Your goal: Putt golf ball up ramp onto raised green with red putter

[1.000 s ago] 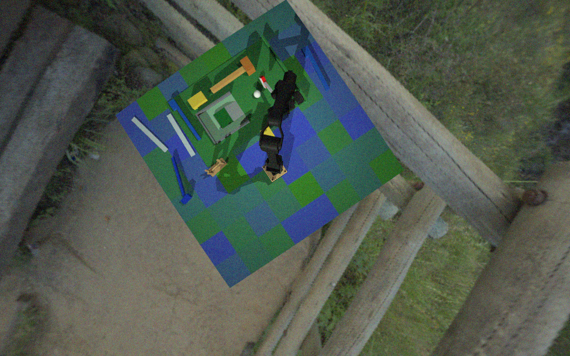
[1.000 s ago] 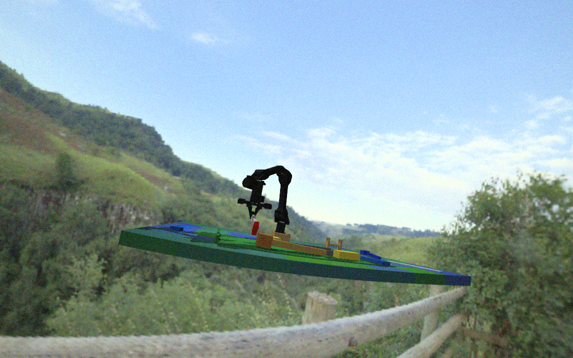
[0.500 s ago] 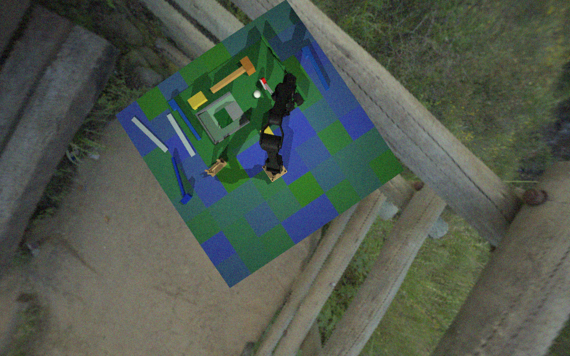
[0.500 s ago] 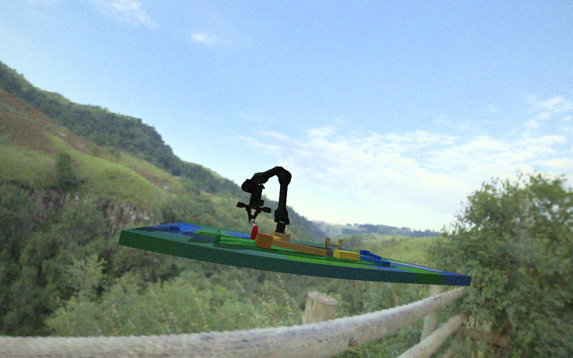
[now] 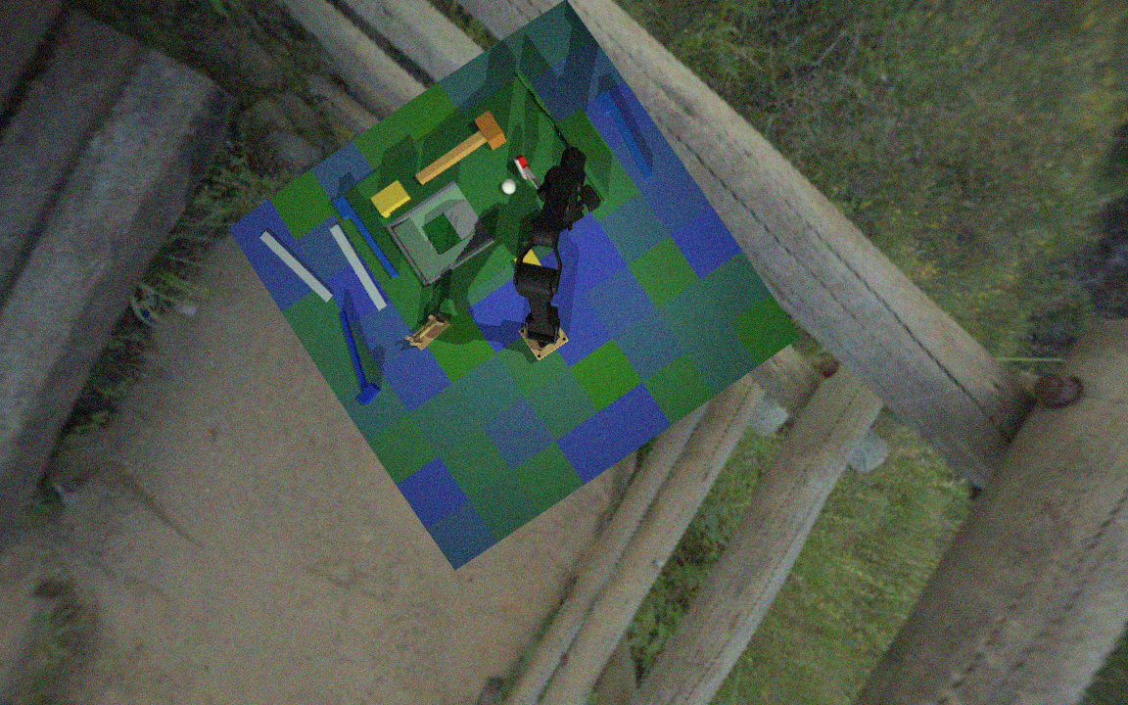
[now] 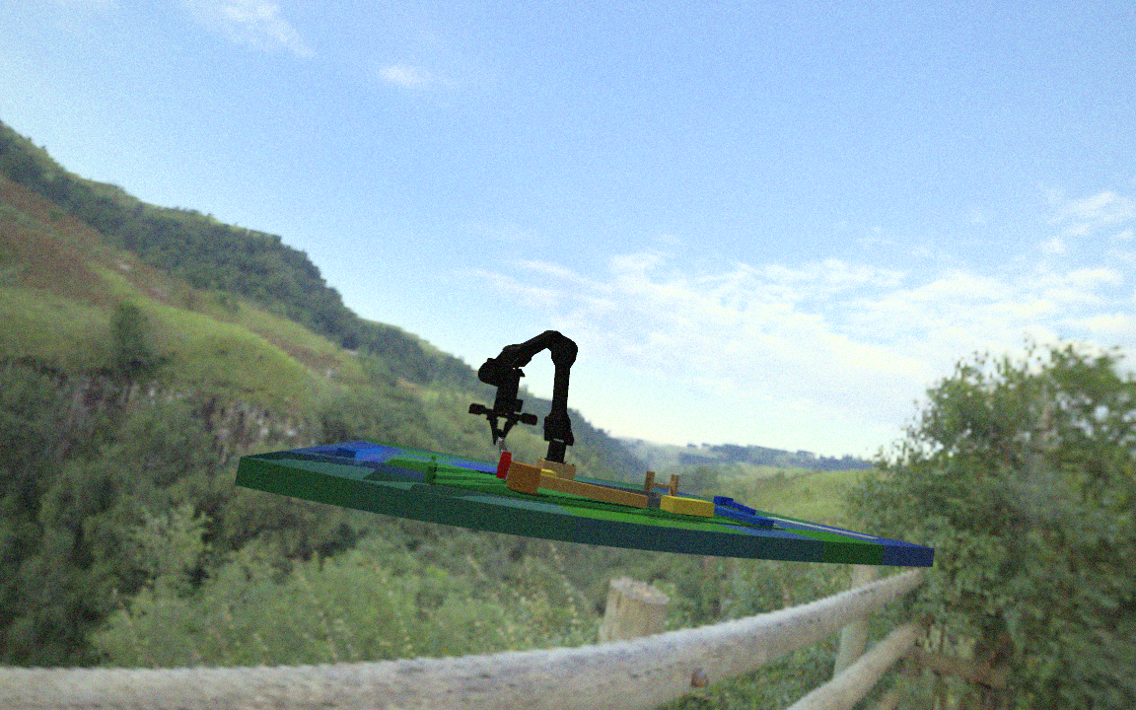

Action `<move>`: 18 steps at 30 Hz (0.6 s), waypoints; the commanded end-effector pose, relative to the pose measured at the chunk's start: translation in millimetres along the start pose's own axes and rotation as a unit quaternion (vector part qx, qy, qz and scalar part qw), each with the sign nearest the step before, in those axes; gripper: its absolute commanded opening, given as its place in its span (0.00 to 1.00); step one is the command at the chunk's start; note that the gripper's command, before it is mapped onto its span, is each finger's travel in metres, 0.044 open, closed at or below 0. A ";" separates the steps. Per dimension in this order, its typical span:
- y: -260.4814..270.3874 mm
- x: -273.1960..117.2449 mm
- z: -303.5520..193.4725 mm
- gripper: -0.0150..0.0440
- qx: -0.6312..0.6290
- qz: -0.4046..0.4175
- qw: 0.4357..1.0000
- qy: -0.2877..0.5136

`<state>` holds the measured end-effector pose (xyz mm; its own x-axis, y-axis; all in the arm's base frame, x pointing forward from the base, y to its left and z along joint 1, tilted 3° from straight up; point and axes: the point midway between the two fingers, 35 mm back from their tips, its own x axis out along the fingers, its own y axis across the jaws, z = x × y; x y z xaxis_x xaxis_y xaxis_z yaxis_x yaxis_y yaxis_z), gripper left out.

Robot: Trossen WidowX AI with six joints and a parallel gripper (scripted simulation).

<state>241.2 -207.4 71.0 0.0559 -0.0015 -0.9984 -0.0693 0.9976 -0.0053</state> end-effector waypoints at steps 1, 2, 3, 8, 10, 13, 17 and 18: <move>-2.7 -0.4 0.5 0.25 0.000 -0.001 1.000 -0.001; -5.0 -0.3 0.6 0.25 0.000 -0.001 1.000 -0.001; -7.8 -0.1 0.7 0.25 0.001 -0.001 1.000 -0.001; -28.0 1.8 0.9 0.25 0.002 -0.003 1.000 -0.002; -30.9 2.1 0.8 0.25 0.002 -0.003 1.000 -0.002; -30.9 2.1 0.8 0.25 0.002 -0.003 1.000 -0.002; -30.9 2.1 0.8 0.25 0.002 -0.003 1.000 -0.002; -30.9 2.1 0.8 0.25 0.002 -0.003 1.000 -0.002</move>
<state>243.0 -235.1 67.6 0.0570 -0.0023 -0.9984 -0.0631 0.9980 -0.0059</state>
